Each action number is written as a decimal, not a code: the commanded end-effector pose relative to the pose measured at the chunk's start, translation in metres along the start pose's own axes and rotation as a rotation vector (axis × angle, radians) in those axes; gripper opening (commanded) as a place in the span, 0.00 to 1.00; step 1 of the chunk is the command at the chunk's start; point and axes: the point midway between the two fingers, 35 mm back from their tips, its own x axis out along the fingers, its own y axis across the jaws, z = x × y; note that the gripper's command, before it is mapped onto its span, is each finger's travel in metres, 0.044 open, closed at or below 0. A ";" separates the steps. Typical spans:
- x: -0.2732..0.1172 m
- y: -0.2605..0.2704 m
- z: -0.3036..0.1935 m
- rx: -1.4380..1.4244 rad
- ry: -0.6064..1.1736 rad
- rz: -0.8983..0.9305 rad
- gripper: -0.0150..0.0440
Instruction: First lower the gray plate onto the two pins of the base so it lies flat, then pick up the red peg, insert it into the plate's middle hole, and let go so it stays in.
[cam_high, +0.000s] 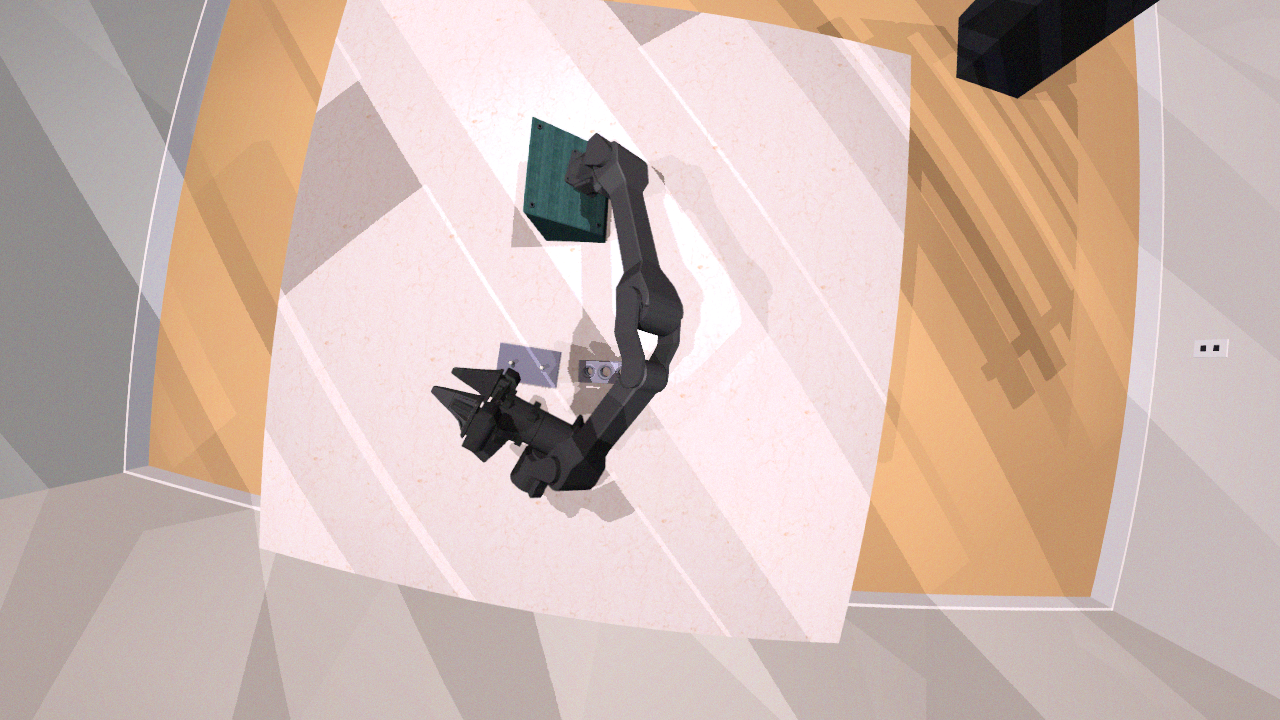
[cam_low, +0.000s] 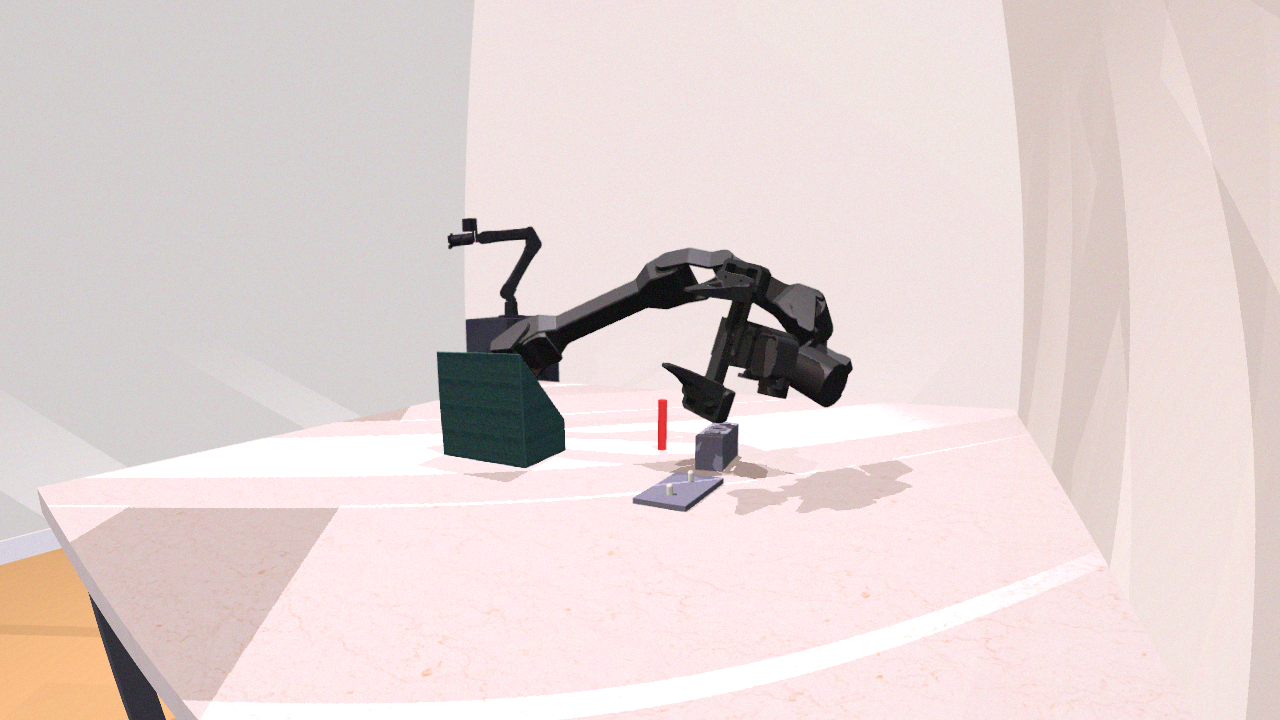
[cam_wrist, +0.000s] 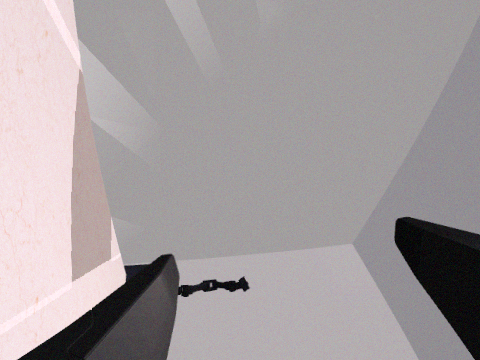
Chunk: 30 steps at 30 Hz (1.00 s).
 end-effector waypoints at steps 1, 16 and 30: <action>0.000 0.000 0.000 0.000 0.000 0.000 0.98; -0.104 0.037 -0.084 0.816 0.504 1.298 1.00; -0.164 0.021 -0.110 0.925 0.814 1.696 1.00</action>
